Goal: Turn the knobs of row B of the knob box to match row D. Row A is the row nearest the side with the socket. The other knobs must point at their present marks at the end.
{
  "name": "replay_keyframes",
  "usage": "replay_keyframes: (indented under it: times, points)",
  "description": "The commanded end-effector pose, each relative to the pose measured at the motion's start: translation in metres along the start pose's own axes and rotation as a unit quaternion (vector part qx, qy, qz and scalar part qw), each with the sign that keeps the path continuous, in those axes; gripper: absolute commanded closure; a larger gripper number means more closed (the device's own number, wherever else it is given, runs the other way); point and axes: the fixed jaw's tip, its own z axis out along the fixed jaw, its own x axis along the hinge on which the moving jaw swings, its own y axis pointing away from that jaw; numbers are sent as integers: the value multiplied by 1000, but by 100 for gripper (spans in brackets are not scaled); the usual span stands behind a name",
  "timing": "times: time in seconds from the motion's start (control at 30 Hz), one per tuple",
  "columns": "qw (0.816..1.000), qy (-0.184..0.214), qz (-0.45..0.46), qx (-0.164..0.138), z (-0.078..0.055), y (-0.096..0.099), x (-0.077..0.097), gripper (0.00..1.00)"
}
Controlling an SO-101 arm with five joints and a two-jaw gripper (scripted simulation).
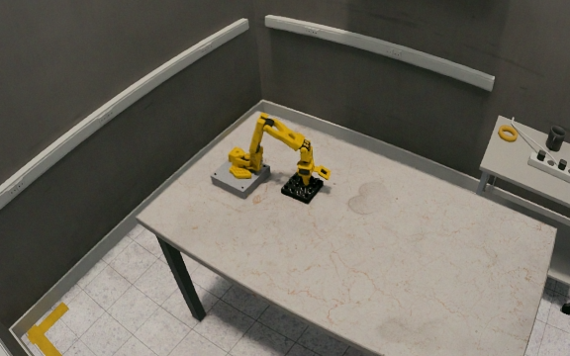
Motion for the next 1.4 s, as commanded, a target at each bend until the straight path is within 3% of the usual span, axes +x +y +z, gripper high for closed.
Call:
replay_keyframes:
  times: [0.0, 0.8, 1.37]
  points:
    - [999, 6, -40, -4, 3, 2, 2, 99]
    - [977, 5, -213, -5, 3, 1, 4, 99]
    - [941, 5, -339, -5, 3, 1, 5, 99]
